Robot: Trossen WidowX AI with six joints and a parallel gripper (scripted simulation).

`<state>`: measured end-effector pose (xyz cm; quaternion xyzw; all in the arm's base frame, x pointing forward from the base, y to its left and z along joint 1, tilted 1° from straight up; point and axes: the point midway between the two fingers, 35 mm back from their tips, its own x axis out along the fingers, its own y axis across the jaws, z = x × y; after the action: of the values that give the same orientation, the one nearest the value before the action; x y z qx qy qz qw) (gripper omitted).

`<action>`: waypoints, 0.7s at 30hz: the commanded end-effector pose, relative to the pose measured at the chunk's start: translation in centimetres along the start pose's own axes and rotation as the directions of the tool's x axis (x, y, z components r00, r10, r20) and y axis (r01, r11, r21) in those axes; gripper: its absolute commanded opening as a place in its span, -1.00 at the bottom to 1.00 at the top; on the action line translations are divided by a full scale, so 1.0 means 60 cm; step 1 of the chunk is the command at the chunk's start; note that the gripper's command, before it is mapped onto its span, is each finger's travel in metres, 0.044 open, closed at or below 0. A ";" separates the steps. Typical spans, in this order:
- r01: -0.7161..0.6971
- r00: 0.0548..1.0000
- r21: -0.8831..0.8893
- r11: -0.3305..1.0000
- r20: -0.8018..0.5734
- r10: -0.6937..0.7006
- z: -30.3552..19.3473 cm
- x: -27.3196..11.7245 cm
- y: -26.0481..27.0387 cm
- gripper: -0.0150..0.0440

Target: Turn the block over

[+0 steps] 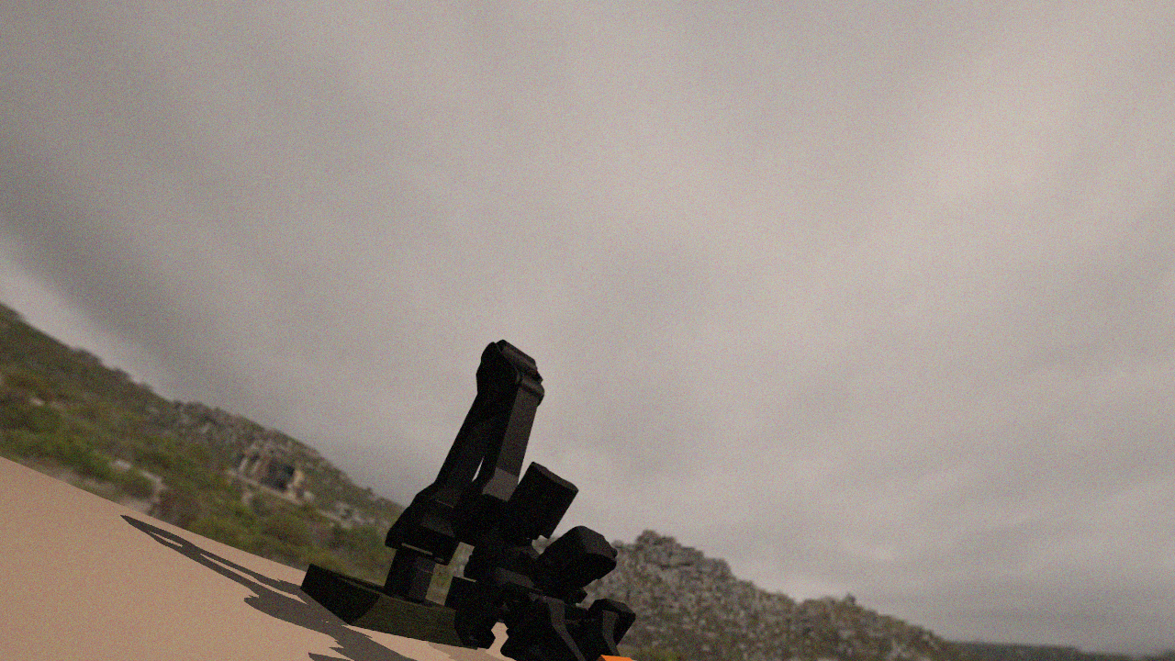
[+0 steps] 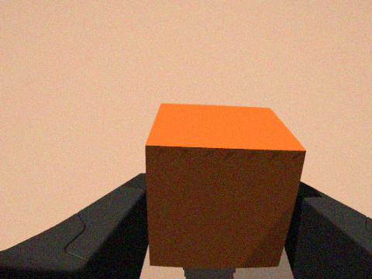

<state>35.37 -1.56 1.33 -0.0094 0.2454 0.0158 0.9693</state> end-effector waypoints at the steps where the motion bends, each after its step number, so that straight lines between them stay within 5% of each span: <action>1: -0.005 1.000 0.005 1.000 0.006 0.005 0.002 0.000 0.001 -0.49; 17: -0.005 1.000 0.005 1.000 0.006 0.005 0.002 0.000 0.001 0.93; 21: -0.005 1.000 0.005 1.000 0.006 0.005 0.002 0.000 0.001 1.00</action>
<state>35.40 -1.56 1.39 -0.0094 0.2437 0.0159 0.9697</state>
